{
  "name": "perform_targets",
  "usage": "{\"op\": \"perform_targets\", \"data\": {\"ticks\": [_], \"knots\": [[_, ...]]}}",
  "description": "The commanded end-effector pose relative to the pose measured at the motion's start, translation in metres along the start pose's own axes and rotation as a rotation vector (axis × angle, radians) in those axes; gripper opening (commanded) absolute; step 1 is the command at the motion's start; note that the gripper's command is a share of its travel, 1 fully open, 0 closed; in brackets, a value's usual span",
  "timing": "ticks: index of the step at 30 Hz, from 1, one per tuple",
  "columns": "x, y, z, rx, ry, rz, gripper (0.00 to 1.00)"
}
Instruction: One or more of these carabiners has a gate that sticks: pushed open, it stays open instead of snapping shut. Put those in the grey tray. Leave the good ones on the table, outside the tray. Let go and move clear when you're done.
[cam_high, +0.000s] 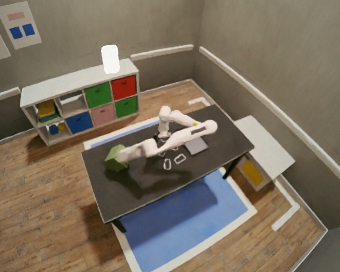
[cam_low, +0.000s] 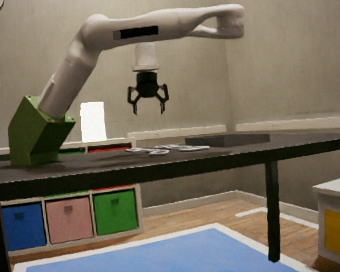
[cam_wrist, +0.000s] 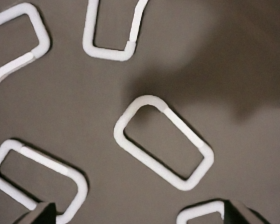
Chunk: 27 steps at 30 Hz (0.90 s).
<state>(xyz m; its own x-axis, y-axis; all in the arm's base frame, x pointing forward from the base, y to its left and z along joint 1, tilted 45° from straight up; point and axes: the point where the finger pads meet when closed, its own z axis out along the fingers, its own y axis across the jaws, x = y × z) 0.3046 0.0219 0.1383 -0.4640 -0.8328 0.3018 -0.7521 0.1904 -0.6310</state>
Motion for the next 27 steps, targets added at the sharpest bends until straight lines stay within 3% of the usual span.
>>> {"op": "perform_targets", "data": {"ticks": [1, 8, 9, 25, 26, 27], "knots": [[0.003, -0.008, -0.004, 0.014, 0.007, 0.011, 1.00], [0.003, -0.008, -0.004, 0.014, 0.007, 0.011, 1.00], [-0.003, -0.026, -0.049, 0.009, -0.002, 0.010, 1.00], [-0.003, -0.026, -0.049, 0.009, -0.002, 0.010, 1.00], [-0.008, -0.045, -0.093, 0.005, -0.011, 0.010, 1.00], [-0.008, -0.045, -0.093, 0.005, -0.011, 0.010, 1.00]]}}
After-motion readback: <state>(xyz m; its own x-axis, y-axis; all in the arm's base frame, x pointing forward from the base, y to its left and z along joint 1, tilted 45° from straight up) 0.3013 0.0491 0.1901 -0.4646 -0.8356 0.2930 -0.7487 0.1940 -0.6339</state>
